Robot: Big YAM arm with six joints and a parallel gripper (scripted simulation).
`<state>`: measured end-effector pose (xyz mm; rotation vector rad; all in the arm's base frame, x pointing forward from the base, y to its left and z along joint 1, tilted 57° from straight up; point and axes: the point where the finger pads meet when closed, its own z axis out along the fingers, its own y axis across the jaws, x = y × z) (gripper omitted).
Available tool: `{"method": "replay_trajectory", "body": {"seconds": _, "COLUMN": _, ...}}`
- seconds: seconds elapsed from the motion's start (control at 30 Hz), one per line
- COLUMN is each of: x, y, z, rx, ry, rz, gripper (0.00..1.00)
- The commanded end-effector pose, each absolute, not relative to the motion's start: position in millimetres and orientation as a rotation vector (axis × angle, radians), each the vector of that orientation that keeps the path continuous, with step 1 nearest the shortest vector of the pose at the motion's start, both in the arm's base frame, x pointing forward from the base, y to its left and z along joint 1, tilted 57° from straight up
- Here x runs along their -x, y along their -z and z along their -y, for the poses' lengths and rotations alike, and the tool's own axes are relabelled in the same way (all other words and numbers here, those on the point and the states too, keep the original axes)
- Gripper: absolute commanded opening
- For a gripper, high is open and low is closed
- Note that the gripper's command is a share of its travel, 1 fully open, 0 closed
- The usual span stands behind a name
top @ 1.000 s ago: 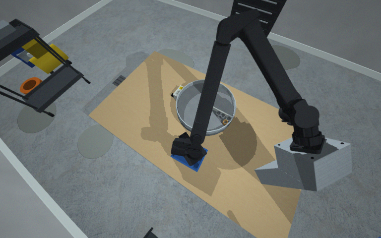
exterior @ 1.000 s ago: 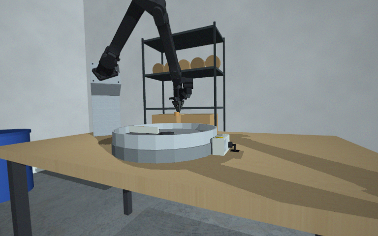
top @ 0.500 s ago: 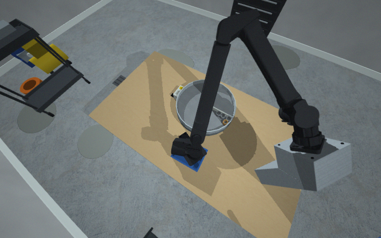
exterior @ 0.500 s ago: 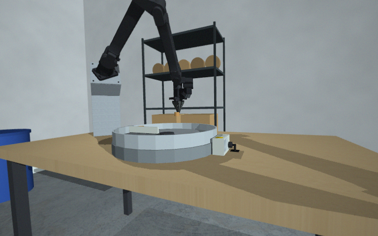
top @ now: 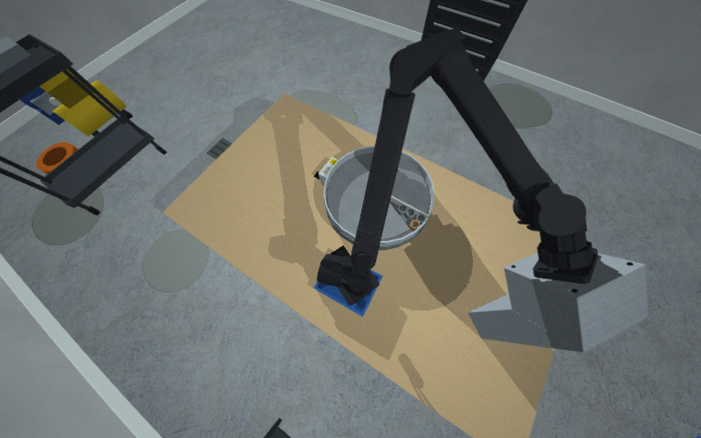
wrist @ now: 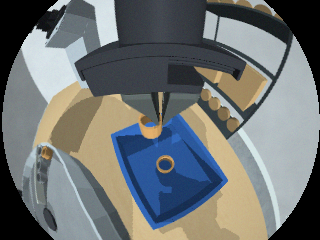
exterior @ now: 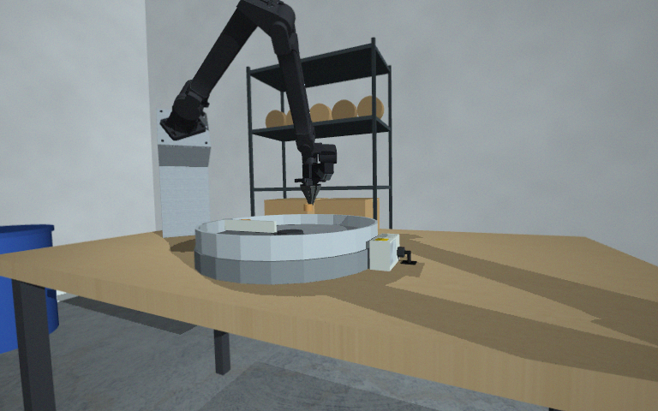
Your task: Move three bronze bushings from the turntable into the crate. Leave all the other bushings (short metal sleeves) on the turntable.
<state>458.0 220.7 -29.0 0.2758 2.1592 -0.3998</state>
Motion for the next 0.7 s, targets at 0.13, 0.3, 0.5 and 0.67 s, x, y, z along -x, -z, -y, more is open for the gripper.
{"method": "replay_trajectory", "body": {"seconds": 0.13, "x": -470.6, "y": 50.2, "z": -226.3, "rx": -0.203, "ry": 0.402, "rz": -2.166, "gripper": 0.00}}
{"method": "replay_trajectory", "body": {"seconds": 0.3, "x": -475.0, "y": 34.3, "z": -229.5, "rx": -0.220, "ry": 0.377, "rz": -2.144, "gripper": 0.00}}
{"method": "replay_trajectory", "body": {"seconds": 0.5, "x": -473.5, "y": 35.5, "z": -228.2, "rx": -0.215, "ry": 0.385, "rz": -2.150, "gripper": 0.00}}
{"method": "replay_trajectory", "body": {"seconds": 0.67, "x": -473.5, "y": 35.5, "z": -228.2, "rx": -0.218, "ry": 0.384, "rz": -2.150, "gripper": 0.00}}
